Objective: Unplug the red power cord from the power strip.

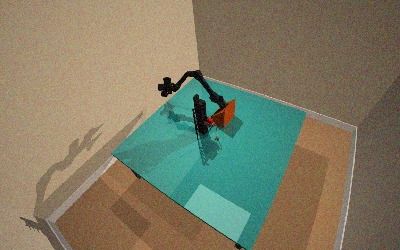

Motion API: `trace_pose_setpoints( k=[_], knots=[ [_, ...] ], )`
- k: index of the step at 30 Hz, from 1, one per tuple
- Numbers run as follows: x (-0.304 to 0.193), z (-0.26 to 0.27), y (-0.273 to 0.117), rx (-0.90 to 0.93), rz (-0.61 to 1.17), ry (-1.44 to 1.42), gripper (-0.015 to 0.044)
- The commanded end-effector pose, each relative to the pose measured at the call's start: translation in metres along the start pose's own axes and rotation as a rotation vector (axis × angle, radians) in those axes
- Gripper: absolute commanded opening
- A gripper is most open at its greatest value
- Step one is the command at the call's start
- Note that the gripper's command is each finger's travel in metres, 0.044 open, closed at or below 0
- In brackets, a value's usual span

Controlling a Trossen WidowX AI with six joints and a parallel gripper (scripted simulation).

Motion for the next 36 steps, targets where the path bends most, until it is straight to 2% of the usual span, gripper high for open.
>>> trace_pose_setpoints(
  k=[1, 9, 23, 36],
  knots=[
    [0.0, 0.002, -0.001, 0.007, -0.001, -0.001, 0.0374],
    [0.019, 0.069, -0.057, 0.318, -0.055, -0.057, 0.0164],
    [0.038, 0.149, -0.198, 0.846, -0.181, -0.201, 0.016],
    [0.032, 0.165, -0.351, 1.289, -0.332, -0.398, 0.016]
  ],
)
Point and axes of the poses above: the point midway between the two fingers, 35 mm back from their tips, its own y axis out along the fingers, its own z axis across the jaws, x = y × z, the point moved 9 cm from there along -y, back along the fingers, and after that the axes turned 10 degrees about y, right-handed, at the moved point
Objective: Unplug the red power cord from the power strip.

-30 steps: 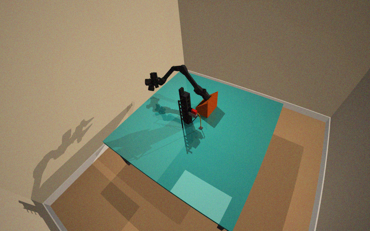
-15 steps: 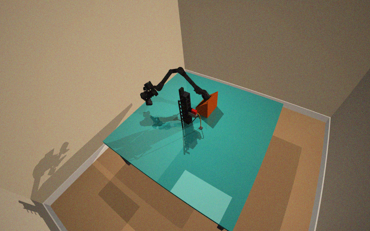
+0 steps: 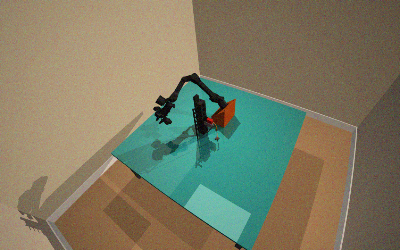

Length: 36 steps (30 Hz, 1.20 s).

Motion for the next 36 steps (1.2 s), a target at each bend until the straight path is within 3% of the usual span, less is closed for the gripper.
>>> trace_pose_setpoints(
  k=[1, 15, 23, 29, 36],
  knots=[
    [0.013, 0.045, -0.017, 0.142, -0.026, -0.072, 0.016],
    [0.03, 0.184, -0.119, 0.588, -0.091, -0.343, 0.016],
    [0.017, 0.234, -0.177, 0.756, -0.081, -0.507, 0.016],
    [-0.018, 0.258, -0.22, 0.806, -0.046, -0.77, 0.016],
    [-0.072, 0.276, -0.252, 0.838, 0.137, -1.138, 0.016]
  ],
)
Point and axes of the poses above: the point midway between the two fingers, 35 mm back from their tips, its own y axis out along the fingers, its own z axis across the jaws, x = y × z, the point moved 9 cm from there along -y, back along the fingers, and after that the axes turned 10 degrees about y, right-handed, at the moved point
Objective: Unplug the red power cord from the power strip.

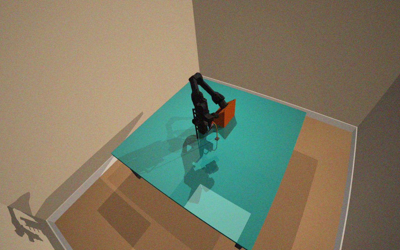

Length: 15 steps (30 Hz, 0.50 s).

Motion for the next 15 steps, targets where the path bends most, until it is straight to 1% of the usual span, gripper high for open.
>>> trace_pose_setpoints(
  k=[1, 4, 6, 15],
  knots=[
    [-0.009, 0.04, 0.007, 0.079, 0.183, -0.17, 0.016],
    [-0.019, 0.069, 0.006, 0.135, 0.345, -0.34, 0.016],
    [-0.023, 0.08, 0.005, 0.154, 0.412, -0.411, 0.016],
    [-0.024, 0.083, 0.005, 0.159, 0.435, -0.435, 0.016]
  ],
)
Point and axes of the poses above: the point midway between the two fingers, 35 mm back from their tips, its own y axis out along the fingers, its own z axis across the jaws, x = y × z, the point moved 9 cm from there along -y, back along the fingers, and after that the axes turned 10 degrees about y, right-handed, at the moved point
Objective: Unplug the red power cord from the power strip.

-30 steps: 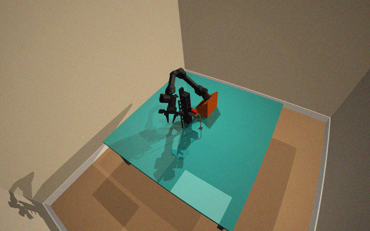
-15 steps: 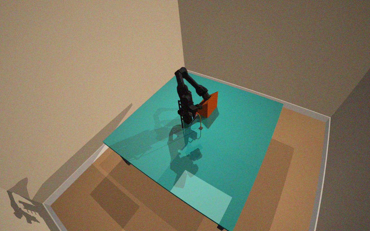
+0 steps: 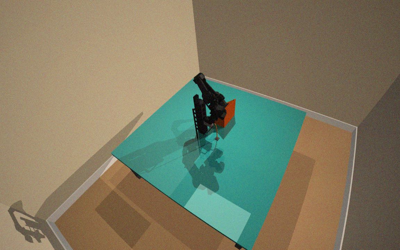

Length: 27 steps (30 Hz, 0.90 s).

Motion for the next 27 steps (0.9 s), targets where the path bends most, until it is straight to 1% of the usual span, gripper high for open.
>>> trace_pose_setpoints(
  k=[1, 27],
  knots=[
    [0.001, 0.001, 0.001, 0.001, 0.017, -0.007, 0.016],
    [-0.037, -0.005, 0.001, 0.001, 0.02, -0.007, 0.016]
  ],
)
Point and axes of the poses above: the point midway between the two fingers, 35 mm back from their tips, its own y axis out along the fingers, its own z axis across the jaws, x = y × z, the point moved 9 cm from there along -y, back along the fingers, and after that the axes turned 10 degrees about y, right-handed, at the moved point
